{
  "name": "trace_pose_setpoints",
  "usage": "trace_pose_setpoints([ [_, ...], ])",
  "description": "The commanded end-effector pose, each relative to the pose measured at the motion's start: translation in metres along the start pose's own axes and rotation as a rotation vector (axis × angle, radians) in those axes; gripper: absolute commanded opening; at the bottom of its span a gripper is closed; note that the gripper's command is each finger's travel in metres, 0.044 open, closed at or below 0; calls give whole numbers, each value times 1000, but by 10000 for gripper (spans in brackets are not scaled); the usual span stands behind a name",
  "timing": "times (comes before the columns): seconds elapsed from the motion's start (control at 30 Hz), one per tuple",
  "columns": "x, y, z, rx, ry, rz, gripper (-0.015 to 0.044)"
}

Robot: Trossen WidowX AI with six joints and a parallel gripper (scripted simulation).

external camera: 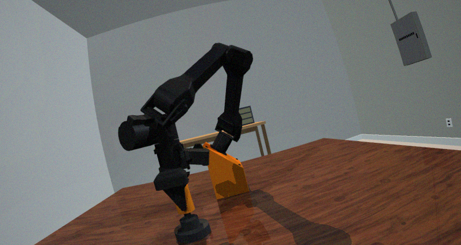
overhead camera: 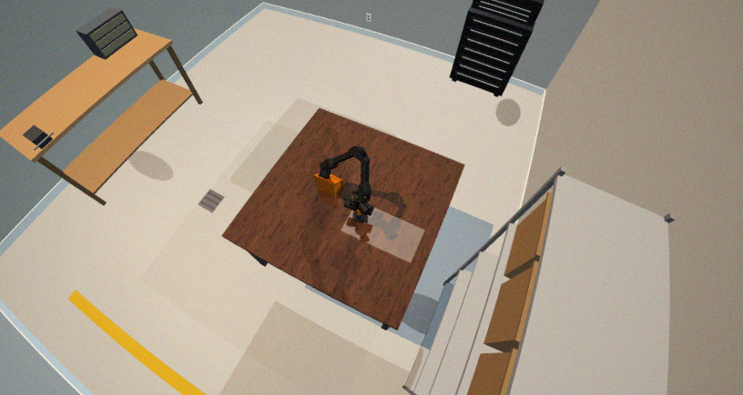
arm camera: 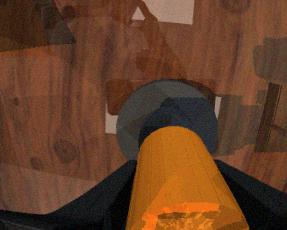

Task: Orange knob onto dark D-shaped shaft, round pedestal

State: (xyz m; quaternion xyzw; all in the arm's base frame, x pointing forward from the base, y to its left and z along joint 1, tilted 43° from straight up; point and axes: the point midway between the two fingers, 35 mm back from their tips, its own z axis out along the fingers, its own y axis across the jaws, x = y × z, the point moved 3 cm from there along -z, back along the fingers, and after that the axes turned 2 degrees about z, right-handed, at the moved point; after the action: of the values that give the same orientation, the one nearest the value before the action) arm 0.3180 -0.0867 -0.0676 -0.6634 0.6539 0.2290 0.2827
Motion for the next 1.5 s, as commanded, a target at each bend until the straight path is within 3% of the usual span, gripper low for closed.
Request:
trace_pose_setpoints([
  [0.0,1,-2,-2,2,3,-55,0],
  [0.17,1,-1,-1,2,3,-210,0],
  [1.17,1,-1,-2,2,3,-210,0],
  [1.47,2,0,-1,2,3,-419,0],
])
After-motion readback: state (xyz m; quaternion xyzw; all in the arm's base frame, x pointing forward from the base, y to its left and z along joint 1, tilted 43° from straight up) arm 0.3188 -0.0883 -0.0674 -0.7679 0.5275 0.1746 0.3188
